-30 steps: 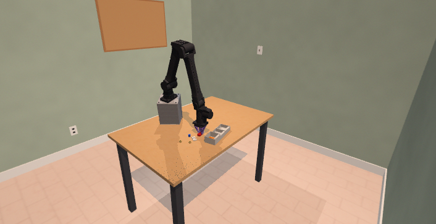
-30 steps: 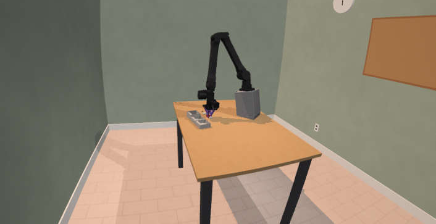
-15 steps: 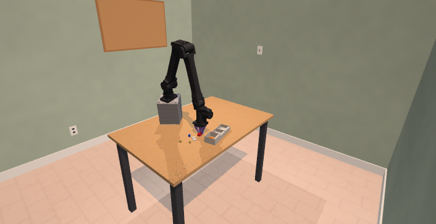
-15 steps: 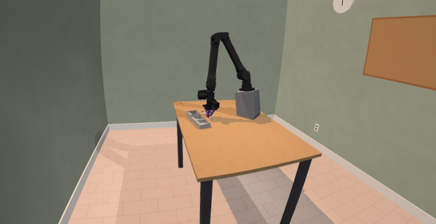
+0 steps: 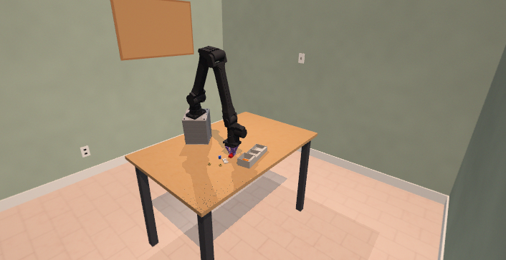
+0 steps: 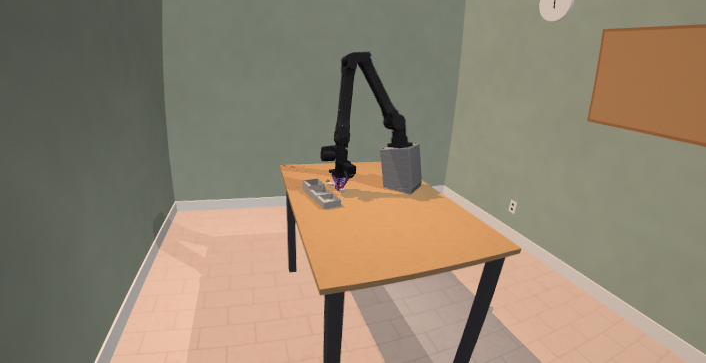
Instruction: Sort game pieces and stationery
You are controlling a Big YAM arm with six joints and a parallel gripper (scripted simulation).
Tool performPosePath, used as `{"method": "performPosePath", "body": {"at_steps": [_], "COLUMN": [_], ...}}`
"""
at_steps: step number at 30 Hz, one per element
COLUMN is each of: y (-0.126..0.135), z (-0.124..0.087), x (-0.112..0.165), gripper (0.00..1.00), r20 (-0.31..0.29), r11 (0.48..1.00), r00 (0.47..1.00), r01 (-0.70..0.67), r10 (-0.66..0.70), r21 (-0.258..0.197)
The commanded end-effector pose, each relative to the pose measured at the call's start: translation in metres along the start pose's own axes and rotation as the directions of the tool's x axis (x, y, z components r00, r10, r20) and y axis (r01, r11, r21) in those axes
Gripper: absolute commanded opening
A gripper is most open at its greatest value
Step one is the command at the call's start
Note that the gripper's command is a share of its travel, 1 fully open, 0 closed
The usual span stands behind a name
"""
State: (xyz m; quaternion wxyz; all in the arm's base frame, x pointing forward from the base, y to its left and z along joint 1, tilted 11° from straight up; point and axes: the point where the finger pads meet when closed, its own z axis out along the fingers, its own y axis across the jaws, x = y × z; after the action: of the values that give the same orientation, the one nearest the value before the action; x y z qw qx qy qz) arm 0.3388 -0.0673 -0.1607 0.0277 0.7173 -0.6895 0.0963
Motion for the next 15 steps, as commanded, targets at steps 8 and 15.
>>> {"method": "performPosePath", "body": {"at_steps": [8, 15], "y": [-0.002, -0.001], "z": [-0.036, -0.059], "x": [-0.004, -0.004], "gripper": [0.18, 0.18], "r20": [0.004, 0.003], "r11": [1.000, 1.000], "r00": [1.000, 1.000], "r01": [0.001, 0.001], "r10": [-0.001, -0.001], "r21": [0.013, 0.012]}}
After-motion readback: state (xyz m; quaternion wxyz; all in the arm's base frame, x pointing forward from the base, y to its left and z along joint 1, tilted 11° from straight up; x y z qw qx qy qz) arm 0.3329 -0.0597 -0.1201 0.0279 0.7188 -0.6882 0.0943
